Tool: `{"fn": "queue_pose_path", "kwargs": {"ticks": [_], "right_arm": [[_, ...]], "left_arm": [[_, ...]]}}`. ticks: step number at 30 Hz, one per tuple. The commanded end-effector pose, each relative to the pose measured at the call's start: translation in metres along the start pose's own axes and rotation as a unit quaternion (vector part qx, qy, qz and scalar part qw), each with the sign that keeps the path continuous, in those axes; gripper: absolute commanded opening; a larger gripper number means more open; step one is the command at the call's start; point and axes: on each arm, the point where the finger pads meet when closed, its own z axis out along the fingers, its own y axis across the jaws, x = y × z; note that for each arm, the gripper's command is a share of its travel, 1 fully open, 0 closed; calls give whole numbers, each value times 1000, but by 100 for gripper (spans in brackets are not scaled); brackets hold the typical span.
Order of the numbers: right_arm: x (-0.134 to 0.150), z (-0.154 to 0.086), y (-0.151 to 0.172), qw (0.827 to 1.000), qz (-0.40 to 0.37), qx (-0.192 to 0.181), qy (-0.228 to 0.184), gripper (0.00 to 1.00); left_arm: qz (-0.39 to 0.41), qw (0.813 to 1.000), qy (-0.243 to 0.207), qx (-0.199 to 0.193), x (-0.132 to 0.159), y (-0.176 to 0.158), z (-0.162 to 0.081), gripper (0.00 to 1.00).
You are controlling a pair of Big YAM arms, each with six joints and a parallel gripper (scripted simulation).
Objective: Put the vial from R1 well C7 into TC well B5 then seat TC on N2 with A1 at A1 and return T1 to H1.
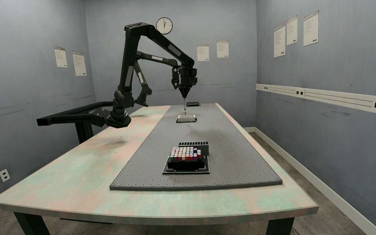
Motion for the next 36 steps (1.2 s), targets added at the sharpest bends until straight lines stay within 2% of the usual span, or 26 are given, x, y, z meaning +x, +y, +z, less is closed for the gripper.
{"fn": "queue_pose_path", "kwargs": {"ticks": [1, 11, 12, 18, 19, 22, 30, 33, 36], "right_arm": [[-21, -17, 7, 1000, 6, 1, -18, 9], [-30, -18, 18, 1000, 6, 0, -18, 9], [-30, -25, 16, 1000, 10, -1, -26, 9], [-37, -19, 28, 1000, 6, 0, -18, 9], [-45, -19, 33, 999, 12, -9, -31, 9], [-55, -20, 43, 999, 16, -18, -38, 9], [-54, -21, 41, 1000, 14, 1, -24, 9], [-65, -21, 53, 999, 16, -7, -37, 9], [-58, -22, 53, 1000, 10, -3, -23, 9]], "left_arm": [[2, 1000, -19, 2, -10, 4, -13, 100], [2, 1000, -19, 2, -10, 4, -13, 100], [2, 1000, -19, 2, -10, 4, -13, 100], [2, 1000, -19, 2, -10, 4, -13, 100], [2, 1000, -19, 2, -10, 4, -13, 100], [2, 1000, -19, 2, -10, 4, -13, 100], [2, 1000, -19, 2, -10, 4, -13, 100], [2, 1000, -19, 2, -10, 4, -13, 100], [2, 1000, -19, 2, -10, 4, -13, 100]]}}
